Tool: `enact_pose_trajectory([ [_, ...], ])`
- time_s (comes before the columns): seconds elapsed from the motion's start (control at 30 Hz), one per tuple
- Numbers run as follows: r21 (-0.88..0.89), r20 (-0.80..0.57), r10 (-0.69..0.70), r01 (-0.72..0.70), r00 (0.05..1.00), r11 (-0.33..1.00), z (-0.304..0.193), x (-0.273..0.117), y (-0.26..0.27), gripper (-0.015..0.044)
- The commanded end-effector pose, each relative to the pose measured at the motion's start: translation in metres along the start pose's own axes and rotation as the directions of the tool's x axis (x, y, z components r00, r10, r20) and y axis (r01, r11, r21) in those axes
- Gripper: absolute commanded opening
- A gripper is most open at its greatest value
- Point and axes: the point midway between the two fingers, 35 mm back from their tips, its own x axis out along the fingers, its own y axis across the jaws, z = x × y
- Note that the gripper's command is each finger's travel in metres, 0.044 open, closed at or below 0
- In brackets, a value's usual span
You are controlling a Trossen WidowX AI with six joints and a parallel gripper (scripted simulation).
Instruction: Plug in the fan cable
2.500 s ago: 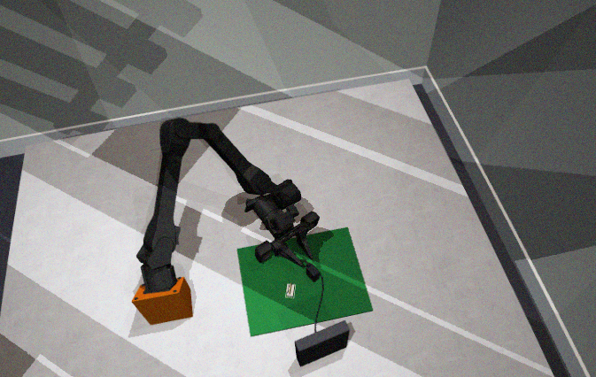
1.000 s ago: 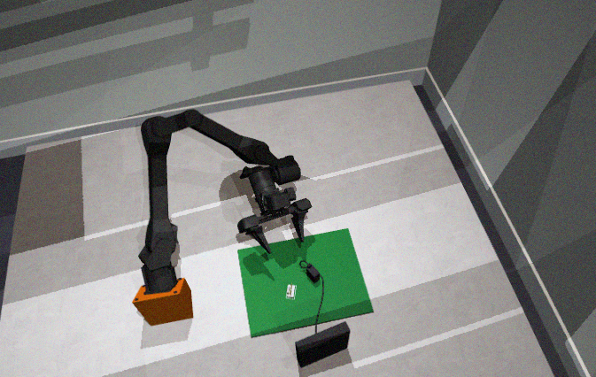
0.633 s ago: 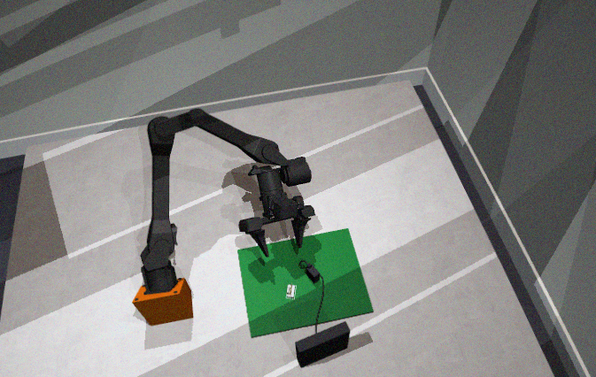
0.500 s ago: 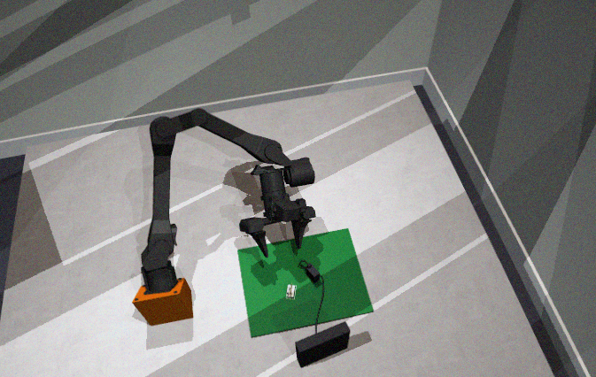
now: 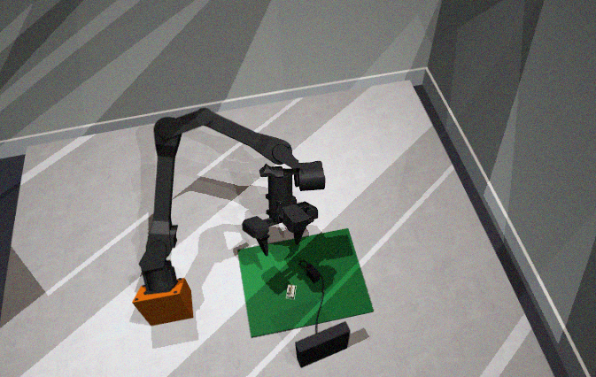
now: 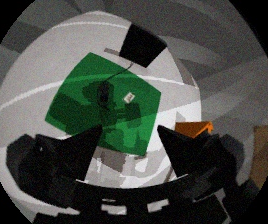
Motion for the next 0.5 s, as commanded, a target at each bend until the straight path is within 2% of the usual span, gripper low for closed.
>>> enact_pose_trajectory([
  [0.0, -0.015, -0.074, 0.027, -0.029, 0.997, 0.999, 0.001, -0.003, 0.001, 0.044],
  [0.47, -0.03, -0.318, 0.205, -0.226, 0.926, 0.974, 0.013, -0.028, 0.005, 0.044],
])
